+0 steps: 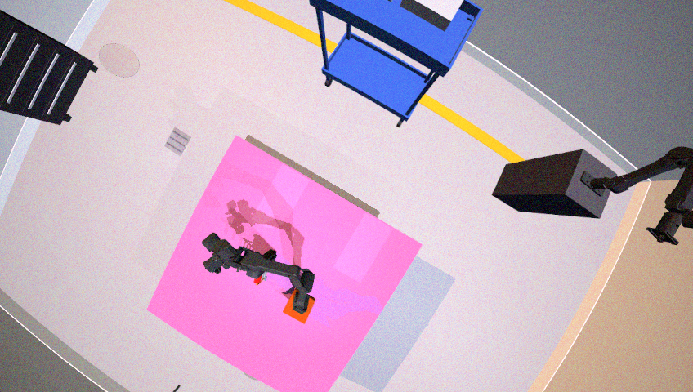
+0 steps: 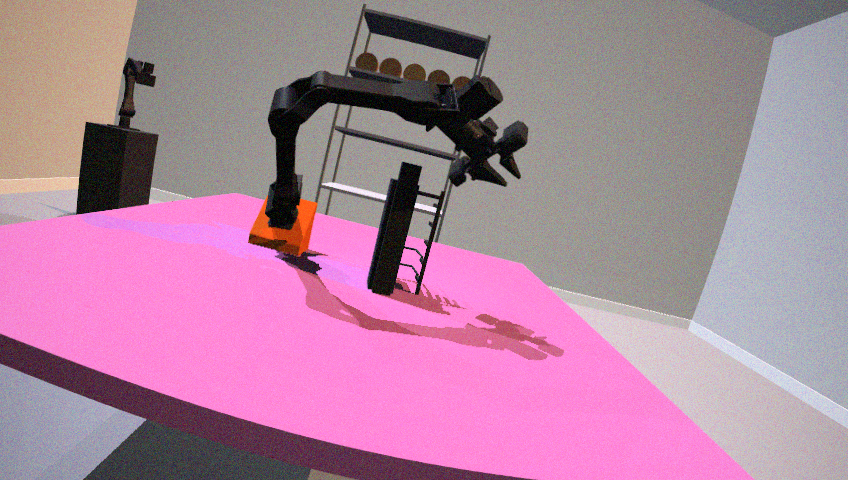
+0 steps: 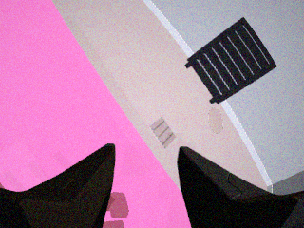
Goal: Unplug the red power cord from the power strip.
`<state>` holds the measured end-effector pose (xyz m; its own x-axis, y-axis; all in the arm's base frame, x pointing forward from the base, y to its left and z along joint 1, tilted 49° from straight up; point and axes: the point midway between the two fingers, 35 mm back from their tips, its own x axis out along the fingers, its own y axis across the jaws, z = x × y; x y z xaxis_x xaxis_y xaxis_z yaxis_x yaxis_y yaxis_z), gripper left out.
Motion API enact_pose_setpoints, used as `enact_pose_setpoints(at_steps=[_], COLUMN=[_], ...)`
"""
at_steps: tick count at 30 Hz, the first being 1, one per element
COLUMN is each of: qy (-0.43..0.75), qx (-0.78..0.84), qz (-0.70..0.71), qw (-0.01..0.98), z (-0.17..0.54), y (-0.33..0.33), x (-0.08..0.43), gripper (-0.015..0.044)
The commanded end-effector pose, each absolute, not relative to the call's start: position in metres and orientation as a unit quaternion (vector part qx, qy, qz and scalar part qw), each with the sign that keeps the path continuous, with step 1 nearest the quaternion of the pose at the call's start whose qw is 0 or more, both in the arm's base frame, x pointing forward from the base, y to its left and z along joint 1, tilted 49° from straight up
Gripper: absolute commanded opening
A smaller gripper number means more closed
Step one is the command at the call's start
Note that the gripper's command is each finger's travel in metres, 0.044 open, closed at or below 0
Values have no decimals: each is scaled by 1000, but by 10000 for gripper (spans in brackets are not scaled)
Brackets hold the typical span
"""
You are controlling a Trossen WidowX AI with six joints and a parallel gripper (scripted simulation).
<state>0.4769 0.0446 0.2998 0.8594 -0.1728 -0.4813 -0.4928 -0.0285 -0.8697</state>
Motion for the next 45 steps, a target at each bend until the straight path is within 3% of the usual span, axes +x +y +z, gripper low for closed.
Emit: enact_pose_setpoints(at_steps=[1, 5, 13, 20, 26, 45], qy=[207, 241, 421, 571, 650, 652], qx=[-714, -711, -684, -670, -669, -669], qz=[139, 171, 266, 302, 294, 293], qw=[654, 639, 532, 365, 209, 204], z=[298, 268, 151, 85, 71, 79], y=[82, 93, 98, 82, 62, 54], x=[466, 458, 403, 326, 272, 274], gripper=[160, 160, 160, 160, 160, 160])
